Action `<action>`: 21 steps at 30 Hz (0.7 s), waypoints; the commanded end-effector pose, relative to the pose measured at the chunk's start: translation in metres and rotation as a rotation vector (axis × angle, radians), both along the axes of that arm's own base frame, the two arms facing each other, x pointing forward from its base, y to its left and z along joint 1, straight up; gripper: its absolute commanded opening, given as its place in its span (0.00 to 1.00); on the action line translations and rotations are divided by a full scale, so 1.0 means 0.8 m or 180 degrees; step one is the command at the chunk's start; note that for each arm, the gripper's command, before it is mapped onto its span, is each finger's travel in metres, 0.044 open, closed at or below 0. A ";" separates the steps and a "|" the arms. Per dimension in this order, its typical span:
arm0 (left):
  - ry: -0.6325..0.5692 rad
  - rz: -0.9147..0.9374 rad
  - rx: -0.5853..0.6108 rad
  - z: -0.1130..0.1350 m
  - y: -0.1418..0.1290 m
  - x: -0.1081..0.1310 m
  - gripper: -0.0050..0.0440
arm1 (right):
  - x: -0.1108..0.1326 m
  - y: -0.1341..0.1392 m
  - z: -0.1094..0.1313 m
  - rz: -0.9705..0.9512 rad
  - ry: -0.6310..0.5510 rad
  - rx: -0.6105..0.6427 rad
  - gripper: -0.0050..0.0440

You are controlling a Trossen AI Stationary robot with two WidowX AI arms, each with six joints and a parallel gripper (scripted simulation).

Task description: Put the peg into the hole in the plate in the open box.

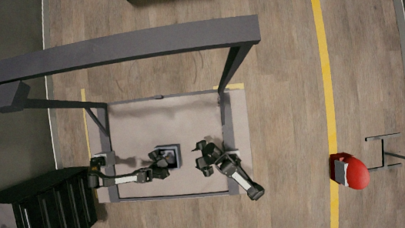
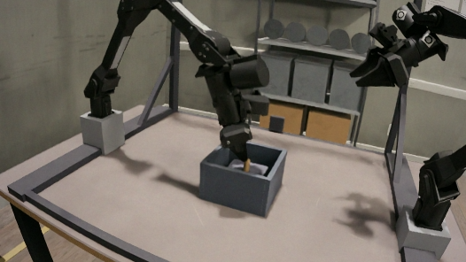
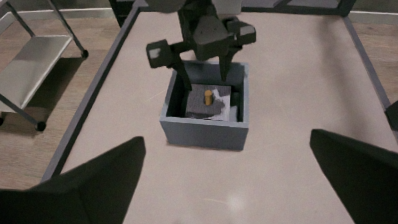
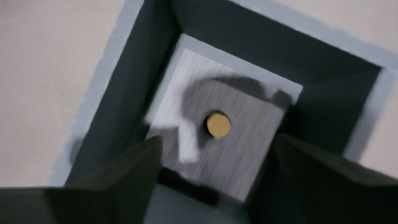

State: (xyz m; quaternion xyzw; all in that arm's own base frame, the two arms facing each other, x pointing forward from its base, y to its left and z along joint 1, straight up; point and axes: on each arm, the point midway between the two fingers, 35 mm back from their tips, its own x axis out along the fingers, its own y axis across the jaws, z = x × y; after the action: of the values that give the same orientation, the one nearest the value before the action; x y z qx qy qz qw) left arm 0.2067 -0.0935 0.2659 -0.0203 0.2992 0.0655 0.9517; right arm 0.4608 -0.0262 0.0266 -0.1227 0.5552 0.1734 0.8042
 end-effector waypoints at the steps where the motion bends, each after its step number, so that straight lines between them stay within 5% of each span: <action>1: -0.0036 0.0003 -0.0044 0.007 0.000 0.000 1.00 | 0.006 -0.005 0.046 0.0011 -0.0207 -0.0013 0.94; 3: -0.0036 0.0003 -0.0044 0.007 0.000 0.000 1.00 | -0.001 -0.003 0.040 -0.0107 -0.0138 -0.0019 1.00; 21: -0.0036 0.0003 -0.0044 0.007 0.000 0.000 1.00 | -0.005 0.000 0.069 -0.1491 -0.0113 0.0027 1.00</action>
State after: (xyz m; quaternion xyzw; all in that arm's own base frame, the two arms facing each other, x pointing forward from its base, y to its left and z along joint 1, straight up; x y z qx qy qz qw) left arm 0.2067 -0.0935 0.2659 -0.0203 0.2992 0.0655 0.9517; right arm 0.4513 -0.0264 0.0616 -0.0024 0.5709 0.0053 0.8210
